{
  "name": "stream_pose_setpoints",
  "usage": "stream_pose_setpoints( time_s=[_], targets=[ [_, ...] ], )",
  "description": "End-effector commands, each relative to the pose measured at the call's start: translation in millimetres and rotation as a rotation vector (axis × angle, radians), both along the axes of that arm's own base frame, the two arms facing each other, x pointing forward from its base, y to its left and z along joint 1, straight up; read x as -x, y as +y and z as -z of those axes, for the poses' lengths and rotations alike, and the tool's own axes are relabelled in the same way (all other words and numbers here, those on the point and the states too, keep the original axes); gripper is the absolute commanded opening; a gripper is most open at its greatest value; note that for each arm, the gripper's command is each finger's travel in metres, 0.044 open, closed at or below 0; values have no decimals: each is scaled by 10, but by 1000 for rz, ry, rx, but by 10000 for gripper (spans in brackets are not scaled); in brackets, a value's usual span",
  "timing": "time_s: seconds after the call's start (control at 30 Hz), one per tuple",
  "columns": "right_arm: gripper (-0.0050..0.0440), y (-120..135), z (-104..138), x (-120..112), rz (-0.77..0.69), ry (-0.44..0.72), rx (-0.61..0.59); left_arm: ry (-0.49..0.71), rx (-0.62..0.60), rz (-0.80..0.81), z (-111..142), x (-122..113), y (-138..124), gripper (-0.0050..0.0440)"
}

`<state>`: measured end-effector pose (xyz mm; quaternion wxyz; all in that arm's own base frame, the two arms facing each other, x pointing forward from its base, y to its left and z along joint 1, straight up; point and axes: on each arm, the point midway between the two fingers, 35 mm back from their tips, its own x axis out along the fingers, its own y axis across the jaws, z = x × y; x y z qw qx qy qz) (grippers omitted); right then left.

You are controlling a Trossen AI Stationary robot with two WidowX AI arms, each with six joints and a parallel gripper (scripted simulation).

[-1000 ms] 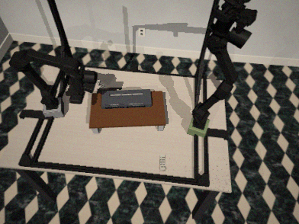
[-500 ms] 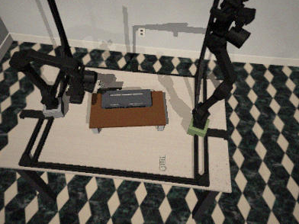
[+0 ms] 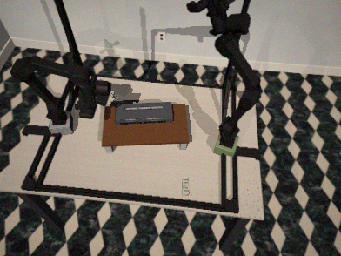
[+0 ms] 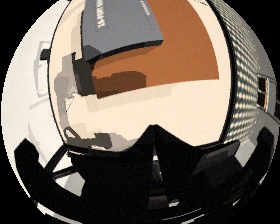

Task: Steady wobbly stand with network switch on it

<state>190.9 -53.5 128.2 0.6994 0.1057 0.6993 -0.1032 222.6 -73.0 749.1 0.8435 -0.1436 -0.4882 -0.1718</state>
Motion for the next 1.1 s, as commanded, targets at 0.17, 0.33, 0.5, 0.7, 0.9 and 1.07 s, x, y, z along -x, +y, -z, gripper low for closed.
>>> stream_pose_setpoints(
  time_s=[0.17, 0.33, 0.5, 0.7, 0.9, 1.07],
  targets=[
    [0, 0, 0, 0, 0, 0, 0, 306, -56, 58, 590, -774, -265, 0],
    [0, 0, 0, 0, 0, 0, 0, 576, -90, 97, 1241, -1326, -452, 0],
    [0, 0, 0, 0, 0, 0, 0, 576, -90, 97, 1241, -1326, -452, 0],
    [0, 0, 0, 0, 0, 0, 0, 837, -119, 117, 1962, -1744, -597, 0],
    [0, 0, 0, 0, 0, 0, 0, 1157, -132, 132, 2882, -2008, -688, 0],
    [0, 0, 0, 0, 0, 0, 0, 1157, -132, 132, 2882, -2008, -688, 0]
  ],
)
